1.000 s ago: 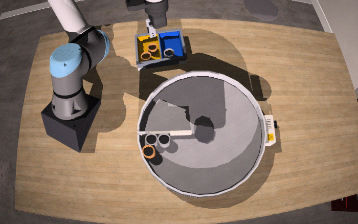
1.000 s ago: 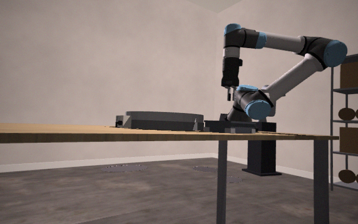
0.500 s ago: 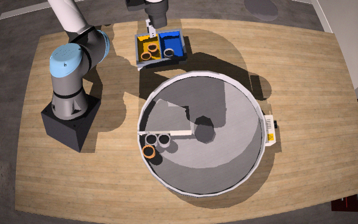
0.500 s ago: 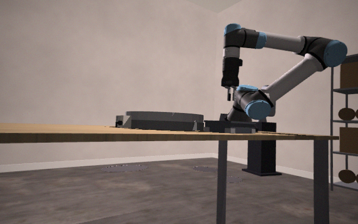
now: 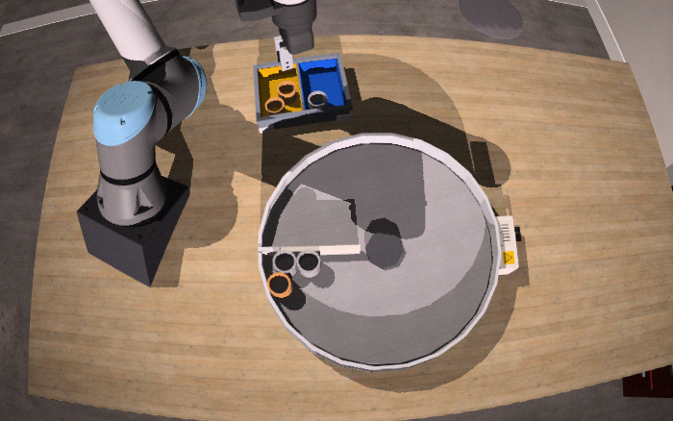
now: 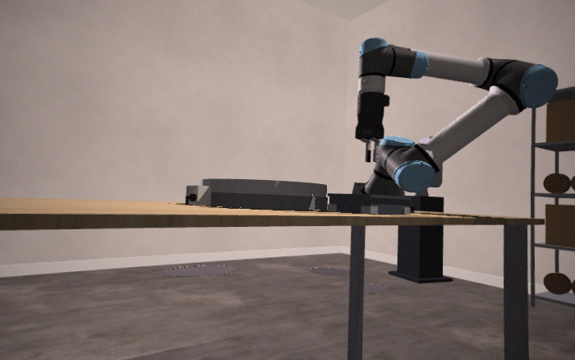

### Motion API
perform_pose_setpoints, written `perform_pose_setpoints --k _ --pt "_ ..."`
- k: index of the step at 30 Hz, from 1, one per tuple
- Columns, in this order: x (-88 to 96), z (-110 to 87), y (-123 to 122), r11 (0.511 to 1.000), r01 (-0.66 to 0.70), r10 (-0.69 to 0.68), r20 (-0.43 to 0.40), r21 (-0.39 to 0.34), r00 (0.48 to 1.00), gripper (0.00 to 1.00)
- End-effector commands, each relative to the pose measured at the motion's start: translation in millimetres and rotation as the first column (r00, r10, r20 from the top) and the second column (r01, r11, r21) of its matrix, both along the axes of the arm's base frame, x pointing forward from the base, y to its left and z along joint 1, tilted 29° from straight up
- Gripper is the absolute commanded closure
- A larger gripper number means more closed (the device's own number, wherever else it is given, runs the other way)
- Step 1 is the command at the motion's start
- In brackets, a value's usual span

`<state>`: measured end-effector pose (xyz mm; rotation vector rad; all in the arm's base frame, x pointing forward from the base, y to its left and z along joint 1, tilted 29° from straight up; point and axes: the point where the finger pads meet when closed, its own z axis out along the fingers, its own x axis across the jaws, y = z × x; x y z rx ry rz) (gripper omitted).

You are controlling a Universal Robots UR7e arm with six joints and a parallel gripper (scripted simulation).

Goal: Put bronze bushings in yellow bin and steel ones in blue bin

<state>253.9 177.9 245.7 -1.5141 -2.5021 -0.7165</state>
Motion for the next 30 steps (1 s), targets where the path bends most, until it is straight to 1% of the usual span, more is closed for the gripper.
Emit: perform_pose_setpoints --k 1,2,5,9,12,15,17,21,24,28,29,30 --pt "9.0 -13.4 -27 1.000 -0.003 0.003 0.002 0.000 1.000 0.55" --pt "12.0 -18.0 -36 1.000 -0.004 0.004 0.002 0.000 1.000 0.55" --pt "14.8 -22.2 -44 1.000 -0.006 0.006 0.003 0.000 1.000 0.55" --pt "14.9 -22.6 -45 1.000 -0.006 0.006 0.003 0.000 1.000 0.55" --pt "23.7 -36.0 -71 1.000 -0.009 0.009 0.004 0.000 1.000 0.55" --pt "23.8 -36.3 -72 1.000 -0.010 0.010 0.004 0.000 1.000 0.55" --pt "29.4 -44.7 -89 1.000 -0.012 0.012 0.006 0.000 1.000 0.55" --pt "29.7 -45.4 -90 1.000 -0.012 0.012 0.006 0.000 1.000 0.55" --pt "37.7 -57.5 -114 1.000 -0.015 0.015 0.007 0.000 1.000 0.55" --pt "41.5 -63.7 -126 1.000 -0.018 0.018 0.008 0.000 1.000 0.55" --pt "43.8 -67.1 -133 1.000 -0.018 0.018 0.008 0.000 1.000 0.55" --pt "43.8 -67.1 -133 1.000 -0.018 0.018 0.008 0.000 1.000 0.55"
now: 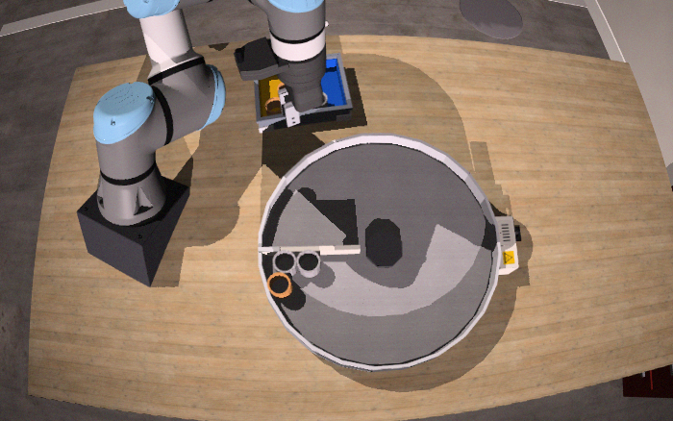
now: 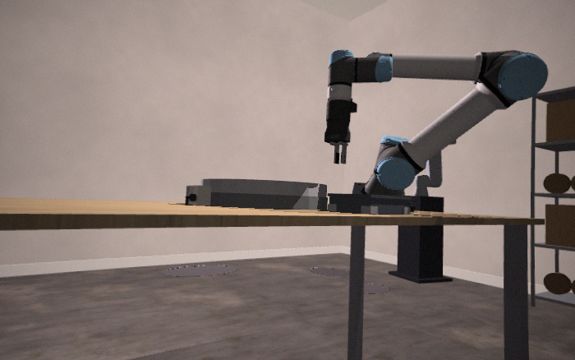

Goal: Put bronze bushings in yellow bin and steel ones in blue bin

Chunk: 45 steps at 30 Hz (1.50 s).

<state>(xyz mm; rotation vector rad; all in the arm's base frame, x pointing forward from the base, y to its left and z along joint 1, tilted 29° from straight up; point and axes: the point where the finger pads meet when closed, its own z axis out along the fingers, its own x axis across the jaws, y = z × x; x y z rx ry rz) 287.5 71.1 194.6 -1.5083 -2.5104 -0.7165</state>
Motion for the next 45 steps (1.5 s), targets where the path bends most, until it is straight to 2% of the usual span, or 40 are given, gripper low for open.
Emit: perform_pose_setpoints --k 1,5,8,13,19,23,27,31,33,35,37,40,44,45 --pt "10.3 -15.9 -26 1.000 -0.013 0.013 0.004 0.003 1.000 0.55" --pt "11.0 -17.0 -28 1.000 -0.014 0.014 0.004 0.003 1.000 0.55" --pt "19.8 -30.7 -55 1.000 -0.018 0.018 0.005 0.003 1.000 0.55" --pt "25.7 -39.8 -73 1.000 -0.020 0.020 0.006 0.003 1.000 0.55" --pt "25.7 -39.9 -73 1.000 -0.020 0.020 0.006 0.003 1.000 0.55" --pt "35.6 -55.4 -104 1.000 -0.025 0.025 0.008 0.004 1.000 0.55" --pt "40.3 -62.5 -117 1.000 -0.027 0.027 0.009 0.004 1.000 0.55" --pt "40.5 -62.7 -118 1.000 -0.027 0.027 0.009 0.004 1.000 0.55" --pt "46.4 -71.9 -136 1.000 -0.030 0.030 0.010 0.004 1.000 0.55" --pt "46.4 -71.9 -136 1.000 -0.030 0.030 0.010 0.004 1.000 0.55" --pt "51.3 -79.8 -151 0.999 -0.032 0.032 0.011 0.004 0.999 0.55" --pt "54.9 -85.1 -162 0.999 -0.033 0.033 0.011 0.004 0.999 0.55" --pt "55.3 -85.6 -163 0.999 -0.034 0.034 0.011 0.004 0.999 0.55" --pt "58.2 -90.1 -172 0.999 -0.035 0.035 0.012 0.004 0.999 0.55"
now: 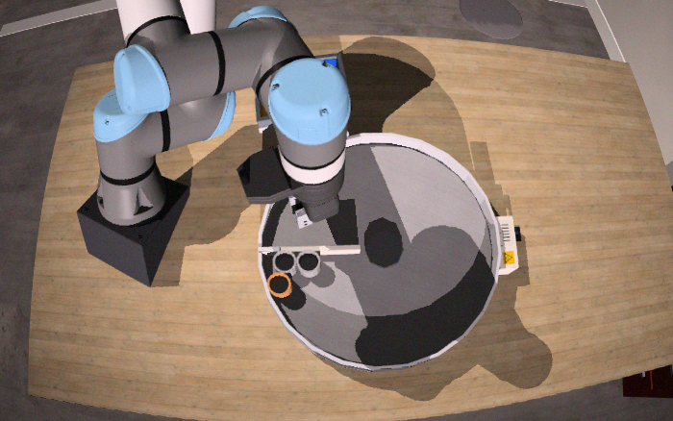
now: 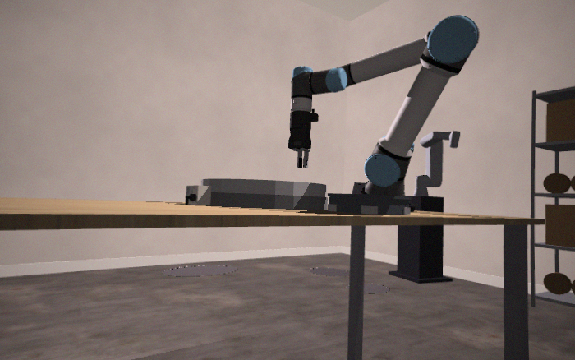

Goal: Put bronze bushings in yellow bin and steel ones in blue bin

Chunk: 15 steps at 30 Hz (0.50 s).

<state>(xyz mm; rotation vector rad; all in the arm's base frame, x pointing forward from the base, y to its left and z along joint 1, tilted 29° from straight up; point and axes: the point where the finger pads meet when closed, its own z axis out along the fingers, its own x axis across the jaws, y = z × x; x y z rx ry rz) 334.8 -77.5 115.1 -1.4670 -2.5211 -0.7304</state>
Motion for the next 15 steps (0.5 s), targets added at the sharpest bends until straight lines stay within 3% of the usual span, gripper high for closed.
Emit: perform_pose_setpoints --k 1,9,15 --pt "13.8 -15.2 -32 1.000 -0.009 0.009 0.008 -0.008 1.000 0.55" --pt "22.7 -28.9 -59 1.000 -0.012 0.013 0.009 -0.008 1.000 0.55" --pt "22.7 -28.9 -59 1.000 -0.012 0.013 0.009 -0.008 1.000 0.55"
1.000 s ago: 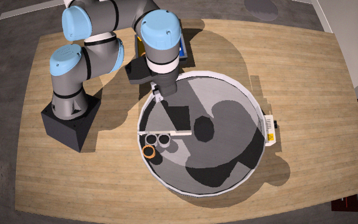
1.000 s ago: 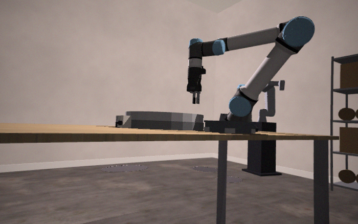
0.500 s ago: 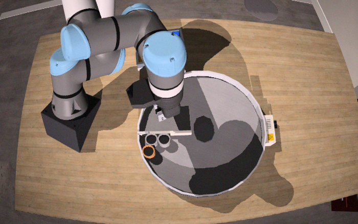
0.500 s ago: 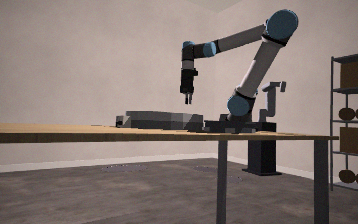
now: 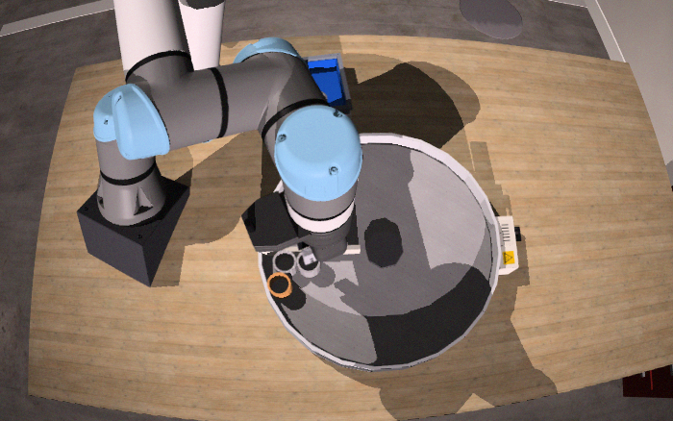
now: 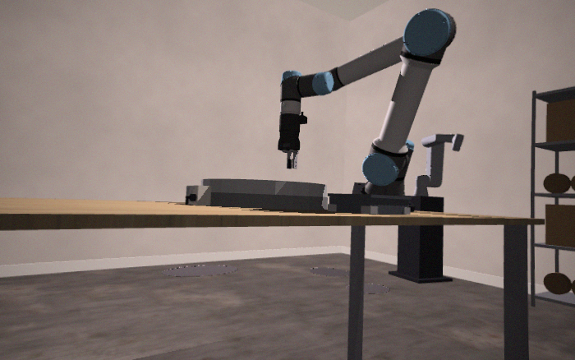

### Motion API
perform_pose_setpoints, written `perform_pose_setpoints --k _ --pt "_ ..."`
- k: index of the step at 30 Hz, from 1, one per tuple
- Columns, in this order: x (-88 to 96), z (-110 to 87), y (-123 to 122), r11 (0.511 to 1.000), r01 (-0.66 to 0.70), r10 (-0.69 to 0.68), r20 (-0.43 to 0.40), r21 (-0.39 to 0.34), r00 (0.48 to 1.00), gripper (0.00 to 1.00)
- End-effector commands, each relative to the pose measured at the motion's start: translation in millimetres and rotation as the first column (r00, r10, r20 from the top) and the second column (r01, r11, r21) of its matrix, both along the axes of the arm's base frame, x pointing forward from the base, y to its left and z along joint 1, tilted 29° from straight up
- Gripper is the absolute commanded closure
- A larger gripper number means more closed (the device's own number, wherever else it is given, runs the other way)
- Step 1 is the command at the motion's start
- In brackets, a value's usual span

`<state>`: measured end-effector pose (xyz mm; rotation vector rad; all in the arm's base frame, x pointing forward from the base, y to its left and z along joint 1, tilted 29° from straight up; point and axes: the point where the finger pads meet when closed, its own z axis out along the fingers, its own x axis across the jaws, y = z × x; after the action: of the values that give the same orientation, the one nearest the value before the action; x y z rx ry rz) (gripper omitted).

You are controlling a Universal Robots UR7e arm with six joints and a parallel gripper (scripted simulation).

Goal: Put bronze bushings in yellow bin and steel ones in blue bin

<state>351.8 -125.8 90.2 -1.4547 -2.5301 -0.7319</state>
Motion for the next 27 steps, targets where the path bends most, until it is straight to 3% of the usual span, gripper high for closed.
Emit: perform_pose_setpoints --k 1,21,27 --pt "5.7 -4.1 -11 1.000 -0.003 0.003 0.005 -0.007 1.000 0.55" --pt "5.5 -4.2 -11 1.000 -0.003 0.003 0.005 -0.007 1.000 0.55" --pt "6.3 -14.6 -4 1.000 -0.003 0.003 0.004 -0.005 1.000 0.55"
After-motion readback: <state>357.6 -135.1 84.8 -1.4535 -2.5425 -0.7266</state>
